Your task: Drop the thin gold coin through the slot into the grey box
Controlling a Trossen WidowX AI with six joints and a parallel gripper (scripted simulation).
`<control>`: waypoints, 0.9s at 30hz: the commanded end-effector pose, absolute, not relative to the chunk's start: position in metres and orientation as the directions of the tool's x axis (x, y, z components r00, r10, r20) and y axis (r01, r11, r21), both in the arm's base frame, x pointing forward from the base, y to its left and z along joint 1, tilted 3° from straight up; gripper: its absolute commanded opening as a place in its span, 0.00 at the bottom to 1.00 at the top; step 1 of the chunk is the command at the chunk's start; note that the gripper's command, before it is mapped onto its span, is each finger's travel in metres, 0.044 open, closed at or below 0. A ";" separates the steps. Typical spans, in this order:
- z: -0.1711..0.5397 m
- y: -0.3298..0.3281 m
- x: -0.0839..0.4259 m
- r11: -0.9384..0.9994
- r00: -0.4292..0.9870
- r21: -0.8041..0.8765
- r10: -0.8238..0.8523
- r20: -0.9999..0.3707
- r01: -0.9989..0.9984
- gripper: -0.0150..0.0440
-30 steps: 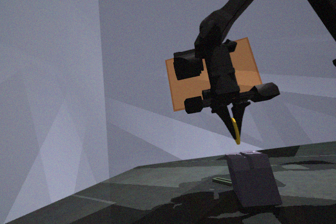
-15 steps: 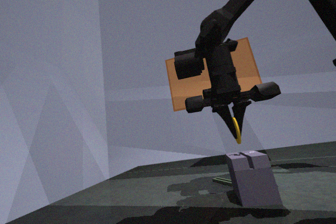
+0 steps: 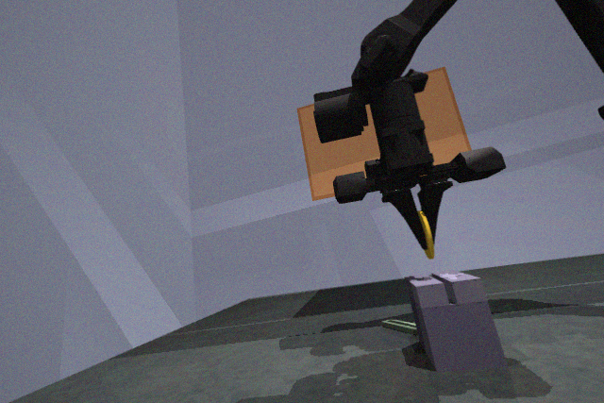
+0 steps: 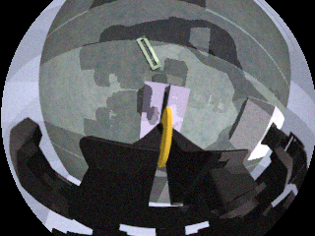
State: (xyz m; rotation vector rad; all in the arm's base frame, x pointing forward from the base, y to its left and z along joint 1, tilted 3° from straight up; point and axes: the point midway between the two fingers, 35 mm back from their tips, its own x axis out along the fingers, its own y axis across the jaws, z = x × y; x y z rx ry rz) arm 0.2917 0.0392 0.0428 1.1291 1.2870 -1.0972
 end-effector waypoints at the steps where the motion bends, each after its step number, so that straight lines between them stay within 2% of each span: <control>1: 0.041 0.039 0.292 0.133 0.000 0.003 0.025 -1.000 0.991 0.25; 27: 0.034 0.039 0.288 0.133 -0.001 0.003 0.025 -1.000 0.991 0.25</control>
